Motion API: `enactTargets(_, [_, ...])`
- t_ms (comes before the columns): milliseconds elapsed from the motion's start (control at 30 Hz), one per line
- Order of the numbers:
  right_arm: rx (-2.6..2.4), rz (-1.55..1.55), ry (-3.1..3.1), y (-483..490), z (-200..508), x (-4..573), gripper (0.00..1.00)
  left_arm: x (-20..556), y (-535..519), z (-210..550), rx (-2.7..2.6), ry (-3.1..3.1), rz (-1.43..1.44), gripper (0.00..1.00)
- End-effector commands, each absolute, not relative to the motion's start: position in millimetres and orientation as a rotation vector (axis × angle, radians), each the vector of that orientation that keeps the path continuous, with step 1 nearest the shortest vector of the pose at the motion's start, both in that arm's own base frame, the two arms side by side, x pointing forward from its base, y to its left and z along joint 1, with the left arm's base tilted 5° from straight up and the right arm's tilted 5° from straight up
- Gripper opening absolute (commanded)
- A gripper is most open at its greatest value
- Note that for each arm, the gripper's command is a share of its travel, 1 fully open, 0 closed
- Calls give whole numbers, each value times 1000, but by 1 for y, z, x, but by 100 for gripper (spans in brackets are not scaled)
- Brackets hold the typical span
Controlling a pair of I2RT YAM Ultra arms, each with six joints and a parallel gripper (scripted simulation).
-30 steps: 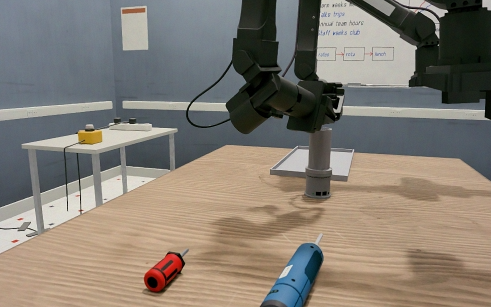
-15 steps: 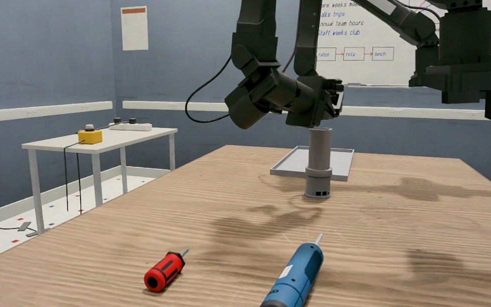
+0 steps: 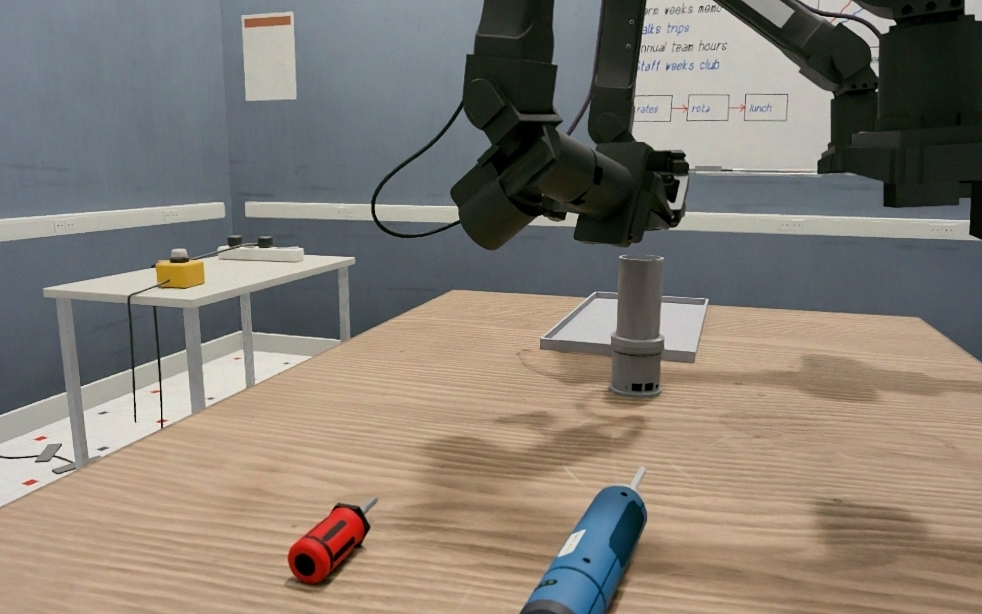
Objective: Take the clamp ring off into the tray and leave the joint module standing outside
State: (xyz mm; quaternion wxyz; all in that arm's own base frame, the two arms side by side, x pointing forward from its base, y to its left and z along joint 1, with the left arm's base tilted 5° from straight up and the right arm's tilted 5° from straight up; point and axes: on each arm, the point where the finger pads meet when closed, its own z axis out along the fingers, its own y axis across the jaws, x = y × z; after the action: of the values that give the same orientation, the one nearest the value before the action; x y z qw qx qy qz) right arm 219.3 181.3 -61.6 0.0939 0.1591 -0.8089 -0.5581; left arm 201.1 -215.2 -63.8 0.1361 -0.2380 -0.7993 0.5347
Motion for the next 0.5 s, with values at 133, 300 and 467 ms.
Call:
enactTargets(133, [467, -1625, -2383, 183, -49, 211, 6, 195, -218, -48, -667, -2294, 1561, 6])
enactTargets(300, [472, -1625, -2384, 183, -45, 211, 6, 195, -218, -44, -662, -2293, 1558, 6])
enactTargets(467, [473, -1627, -2385, 182, -42, 211, 6, 194, -218, -41, -662, -2293, 1558, 6])
